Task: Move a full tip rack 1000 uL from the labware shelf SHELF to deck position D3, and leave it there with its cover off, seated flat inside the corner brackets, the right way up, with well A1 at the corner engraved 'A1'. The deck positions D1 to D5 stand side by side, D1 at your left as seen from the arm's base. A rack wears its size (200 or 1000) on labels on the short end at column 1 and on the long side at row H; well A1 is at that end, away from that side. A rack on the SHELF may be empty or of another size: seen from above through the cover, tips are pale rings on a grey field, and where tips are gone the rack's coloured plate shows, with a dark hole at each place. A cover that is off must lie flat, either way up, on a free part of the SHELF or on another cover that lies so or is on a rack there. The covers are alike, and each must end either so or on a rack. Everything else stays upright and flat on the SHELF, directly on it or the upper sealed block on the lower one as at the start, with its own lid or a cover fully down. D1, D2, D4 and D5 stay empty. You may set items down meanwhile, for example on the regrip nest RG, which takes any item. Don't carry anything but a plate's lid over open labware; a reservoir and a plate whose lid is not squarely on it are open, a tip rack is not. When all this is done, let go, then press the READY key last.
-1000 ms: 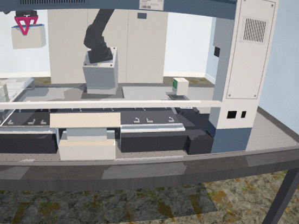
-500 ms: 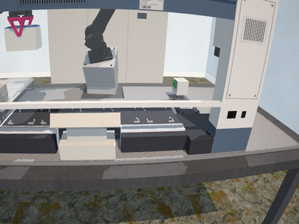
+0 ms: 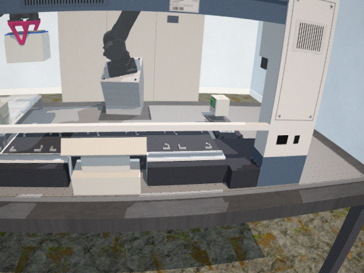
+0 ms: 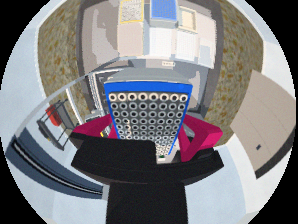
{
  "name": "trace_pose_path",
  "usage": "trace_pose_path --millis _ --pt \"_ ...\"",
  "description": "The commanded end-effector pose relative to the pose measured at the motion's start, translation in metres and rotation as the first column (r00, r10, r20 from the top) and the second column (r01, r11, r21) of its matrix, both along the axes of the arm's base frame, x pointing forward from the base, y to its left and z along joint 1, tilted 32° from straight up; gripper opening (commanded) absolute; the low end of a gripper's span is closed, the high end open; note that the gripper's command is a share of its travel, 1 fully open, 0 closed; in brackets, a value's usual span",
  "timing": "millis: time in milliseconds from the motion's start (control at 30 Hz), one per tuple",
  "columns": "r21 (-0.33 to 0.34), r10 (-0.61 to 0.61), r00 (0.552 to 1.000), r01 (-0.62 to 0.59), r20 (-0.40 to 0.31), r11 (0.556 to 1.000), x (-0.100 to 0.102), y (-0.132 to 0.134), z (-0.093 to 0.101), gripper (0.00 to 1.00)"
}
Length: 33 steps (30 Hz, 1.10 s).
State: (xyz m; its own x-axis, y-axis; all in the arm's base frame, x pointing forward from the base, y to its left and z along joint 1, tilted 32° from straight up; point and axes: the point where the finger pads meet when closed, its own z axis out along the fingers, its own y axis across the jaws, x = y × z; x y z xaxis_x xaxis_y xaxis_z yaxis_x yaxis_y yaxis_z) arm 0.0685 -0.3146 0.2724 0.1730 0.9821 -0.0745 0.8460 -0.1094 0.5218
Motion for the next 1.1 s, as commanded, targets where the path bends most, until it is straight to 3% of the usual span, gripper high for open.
trace_pose_path --millis 0,767,1067 --pt "-0.085 -0.032 0.999 0.032 -0.003 0.996 -0.0063 -0.0129 0.0342 0.0" --pt "-0.085 -0.032 0.999 0.032 -0.003 0.996 -0.0062 -0.0129 0.0342 0.0" --pt "-0.164 0.103 0.994 -0.109 -0.042 0.98 -0.0052 -0.0131 0.0344 0.0"
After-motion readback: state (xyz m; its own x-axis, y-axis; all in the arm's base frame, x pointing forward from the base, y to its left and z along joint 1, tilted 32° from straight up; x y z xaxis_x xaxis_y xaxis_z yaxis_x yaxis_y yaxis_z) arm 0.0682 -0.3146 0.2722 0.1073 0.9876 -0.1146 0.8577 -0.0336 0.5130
